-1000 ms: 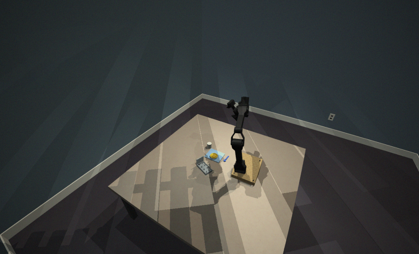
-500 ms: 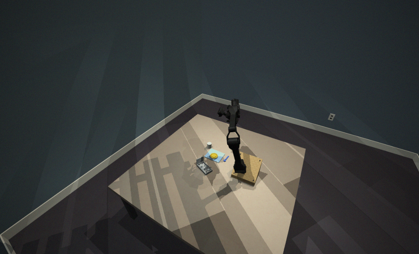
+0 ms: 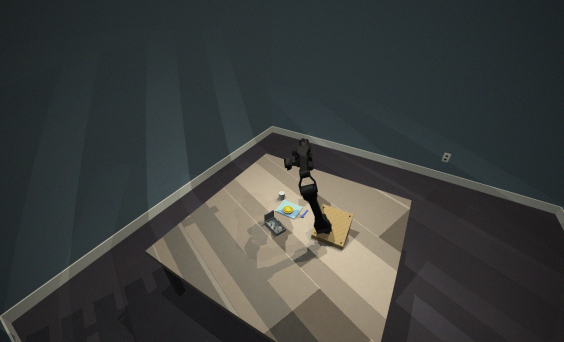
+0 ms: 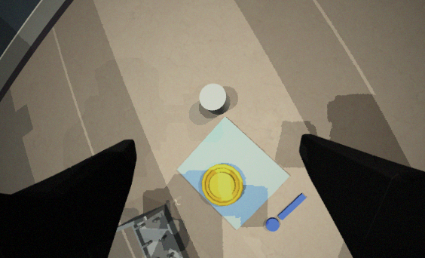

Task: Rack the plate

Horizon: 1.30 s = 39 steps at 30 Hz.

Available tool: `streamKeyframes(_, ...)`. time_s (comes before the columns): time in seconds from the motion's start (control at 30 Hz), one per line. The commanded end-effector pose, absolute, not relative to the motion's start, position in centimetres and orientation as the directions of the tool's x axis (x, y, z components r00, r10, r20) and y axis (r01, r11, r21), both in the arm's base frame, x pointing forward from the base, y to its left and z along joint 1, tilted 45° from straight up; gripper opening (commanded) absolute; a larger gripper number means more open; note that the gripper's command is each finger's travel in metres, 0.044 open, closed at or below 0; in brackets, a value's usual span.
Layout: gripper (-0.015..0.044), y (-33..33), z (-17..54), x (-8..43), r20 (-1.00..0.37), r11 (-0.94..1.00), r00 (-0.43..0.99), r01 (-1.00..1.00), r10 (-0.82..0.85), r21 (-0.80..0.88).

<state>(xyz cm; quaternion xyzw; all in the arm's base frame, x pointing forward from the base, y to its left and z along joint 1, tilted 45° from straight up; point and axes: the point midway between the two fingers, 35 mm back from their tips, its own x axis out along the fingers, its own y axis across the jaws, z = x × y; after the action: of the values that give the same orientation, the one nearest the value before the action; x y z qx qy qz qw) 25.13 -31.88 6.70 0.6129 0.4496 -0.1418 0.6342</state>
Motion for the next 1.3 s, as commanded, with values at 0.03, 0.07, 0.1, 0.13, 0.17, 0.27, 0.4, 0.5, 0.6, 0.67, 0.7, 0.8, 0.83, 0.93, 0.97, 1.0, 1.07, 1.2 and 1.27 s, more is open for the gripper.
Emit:
streamKeyframes(0.03,0.0400,-29.5,5.7,26.0,-0.751,0.340,0.484,0.685,0.449,0.644)
streamKeyframes(0.07,0.0400,-29.0,5.6,26.2,-0.752,0.365,0.470,0.672,0.462,0.644)
streamKeyframes(0.1,0.0400,-28.6,5.5,26.3,-0.753,0.390,0.456,0.658,0.474,0.644)
streamKeyframes(0.13,0.0400,-28.1,5.4,26.5,-0.754,0.414,0.442,0.643,0.486,0.644)
streamKeyframes(0.17,0.0400,-27.7,5.3,26.6,-0.754,0.438,0.428,0.627,0.498,0.645)
streamKeyframes(0.27,0.0400,-26.4,5.1,27.0,-0.754,0.503,0.384,0.573,0.533,0.647)
streamKeyframes(0.4,0.0400,-24.6,4.8,27.4,-0.752,0.579,0.321,0.488,0.576,0.652)
streamKeyframes(0.5,0.0400,-23.3,4.7,27.6,-0.748,0.626,0.273,0.417,0.605,0.658)
streamKeyframes(0.6,0.0400,-22.0,4.5,27.8,-0.743,0.664,0.222,0.340,0.632,0.666)
streamKeyframes(0.67,0.0400,-21.1,4.5,27.9,-0.738,0.683,0.188,0.286,0.648,0.672)
streamKeyframes(0.7,0.0400,-20.7,4.4,27.9,-0.736,0.691,0.170,0.259,0.655,0.675)
streamKeyframes(0.8,0.0400,-19.4,4.4,28.0,-0.727,0.707,0.117,0.174,0.676,0.686)
streamKeyframes(0.83,0.0400,-19.1,4.4,28.0,-0.724,0.709,0.102,0.150,0.682,0.689)
streamKeyframes(0.93,0.0400,-18.8,4.3,28.0,-0.722,0.711,0.090,0.131,0.686,0.691)
streamKeyframes(0.97,0.0400,-18.8,4.3,28.0,-0.722,0.711,0.090,0.131,0.686,0.691)
streamKeyframes(1.0,0.0400,-18.8,4.3,28.0,-0.722,0.711,0.090,0.131,0.686,0.691)
streamKeyframes(1.07,0.0400,-18.7,4.2,28.1,-0.722,0.711,0.090,0.131,0.686,0.691)
streamKeyframes(1.2,0.0400,-15.8,0.5,29.0,-0.723,0.712,0.091,0.131,0.684,0.690)
streamKeyframes(1.27,0.0400,-13.8,-1.6,29.2,-0.723,0.711,0.092,0.130,0.685,0.691)
